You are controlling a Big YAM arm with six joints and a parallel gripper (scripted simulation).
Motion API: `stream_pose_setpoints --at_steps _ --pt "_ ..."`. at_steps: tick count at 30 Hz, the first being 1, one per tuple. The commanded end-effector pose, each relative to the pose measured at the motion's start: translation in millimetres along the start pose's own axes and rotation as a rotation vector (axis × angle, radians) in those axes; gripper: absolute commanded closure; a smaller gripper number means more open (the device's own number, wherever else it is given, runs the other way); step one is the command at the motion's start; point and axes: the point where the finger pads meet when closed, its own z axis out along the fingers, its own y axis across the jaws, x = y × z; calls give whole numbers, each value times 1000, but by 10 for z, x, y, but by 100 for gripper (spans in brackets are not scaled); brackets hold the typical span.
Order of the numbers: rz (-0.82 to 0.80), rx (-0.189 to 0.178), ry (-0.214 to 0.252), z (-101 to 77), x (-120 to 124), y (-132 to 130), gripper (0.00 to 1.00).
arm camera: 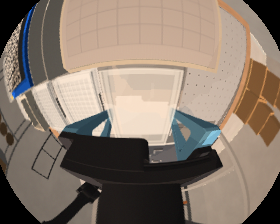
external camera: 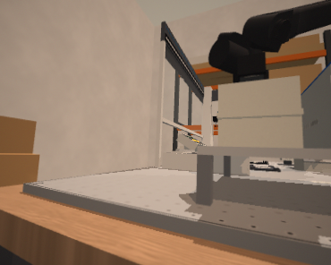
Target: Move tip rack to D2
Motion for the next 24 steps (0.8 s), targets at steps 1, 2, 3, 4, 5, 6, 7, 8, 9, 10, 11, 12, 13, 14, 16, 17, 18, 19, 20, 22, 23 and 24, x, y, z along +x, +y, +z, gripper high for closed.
stream_pose_setpoints --at_steps 1,2,3,4,5,6,7,8,9,10,11,12,13,14,16,17,18,19,20,22,23,24 --pt "-18 27 -34 -157 -156 -25 100" --pt "-18 27 -34 -157 -156 -25 100" --pt "-18 27 -34 -157 -156 -25 100" --pt "-18 27 -34 -157 -156 -25 100" --pt "-18 27 -34 -157 -156 -25 100" --pt "-18 27 -34 -157 -157 -25 100" --pt "-18 27 -34 -157 -157 -25 100" --pt "-25 25 -44 -132 -221 16 100" --pt "-23 23 -40 -109 -205 14 100" --pt "-20 21 -36 -86 -187 13 100" --pt "-20 21 -36 -86 -187 13 100" --pt "-20 21 -36 -86 -187 13 100" --pt "-22 17 -32 -62 -164 16 100" --pt "-19 15 -28 -39 -145 16 100" --pt "-11 9 -20 7 -101 19 100" --pt "-7 6 -16 31 -78 22 100" --pt "-6 4 -14 44 -70 21 100" --pt "-6 5 -14 49 -73 17 100" --pt "-7 6 -16 49 -86 10 100" --pt "-8 6 -17 48 -90 11 100" --pt "-7 5 -16 55 -77 18 100" --pt "-7 4 -14 65 -70 18 100"
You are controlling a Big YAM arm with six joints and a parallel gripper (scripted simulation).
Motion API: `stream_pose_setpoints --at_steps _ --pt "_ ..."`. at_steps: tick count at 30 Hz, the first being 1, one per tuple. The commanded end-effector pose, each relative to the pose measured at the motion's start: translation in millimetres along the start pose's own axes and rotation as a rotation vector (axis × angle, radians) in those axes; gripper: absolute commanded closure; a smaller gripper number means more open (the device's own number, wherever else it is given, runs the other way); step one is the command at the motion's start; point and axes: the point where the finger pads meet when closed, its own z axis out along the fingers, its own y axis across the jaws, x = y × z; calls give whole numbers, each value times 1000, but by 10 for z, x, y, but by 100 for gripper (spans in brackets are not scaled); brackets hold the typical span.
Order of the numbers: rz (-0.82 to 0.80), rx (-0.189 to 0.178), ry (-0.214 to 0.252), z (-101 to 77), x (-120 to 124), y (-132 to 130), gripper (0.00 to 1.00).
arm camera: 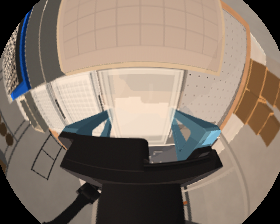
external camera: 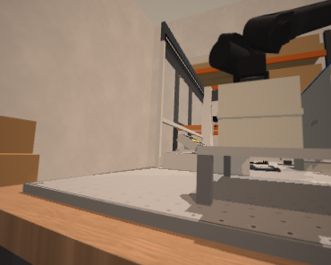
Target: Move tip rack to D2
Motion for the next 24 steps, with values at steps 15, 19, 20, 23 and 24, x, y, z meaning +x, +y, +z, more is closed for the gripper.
stream_pose_setpoints --at_steps 15,19,20,23,24 --pt "-7 2 -12 74 -69 13 100" --pt "-7 2 -12 88 -69 12 100" --pt "-6 1 -10 97 -57 16 100" --pt "-5 -1 -6 99 -39 26 100" --pt "-6 1 -9 86 -49 19 100"
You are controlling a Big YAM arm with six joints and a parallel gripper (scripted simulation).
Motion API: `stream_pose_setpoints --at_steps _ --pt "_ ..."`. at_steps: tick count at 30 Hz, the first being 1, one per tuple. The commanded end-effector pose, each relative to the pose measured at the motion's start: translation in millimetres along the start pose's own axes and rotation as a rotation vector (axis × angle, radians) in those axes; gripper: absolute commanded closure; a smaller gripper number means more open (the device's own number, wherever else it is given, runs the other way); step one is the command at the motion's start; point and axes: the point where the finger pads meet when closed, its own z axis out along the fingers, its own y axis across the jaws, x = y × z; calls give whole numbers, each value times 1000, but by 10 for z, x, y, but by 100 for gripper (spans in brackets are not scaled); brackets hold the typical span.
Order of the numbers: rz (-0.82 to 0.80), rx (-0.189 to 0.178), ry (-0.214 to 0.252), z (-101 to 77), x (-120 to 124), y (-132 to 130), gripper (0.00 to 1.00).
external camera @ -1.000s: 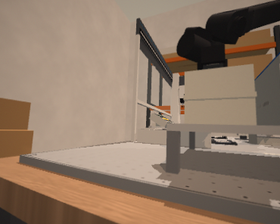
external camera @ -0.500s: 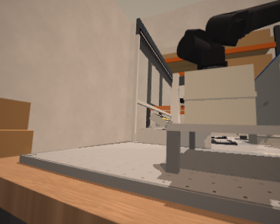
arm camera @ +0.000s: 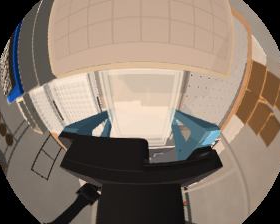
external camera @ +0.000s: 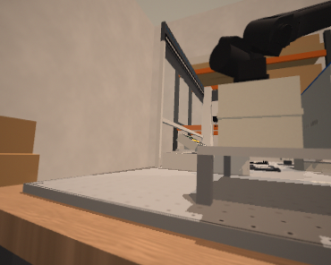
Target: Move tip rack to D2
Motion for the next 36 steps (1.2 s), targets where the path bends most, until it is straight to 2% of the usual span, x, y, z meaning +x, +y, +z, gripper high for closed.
stream_pose_setpoints --at_steps 1,11,12,36 --pt "-8 4 -12 6 -73 9 100" --pt "-9 6 -13 -6 -66 8 100" --pt "-9 6 -13 -6 -66 8 0" --pt "-9 6 -13 -6 -66 8 0"
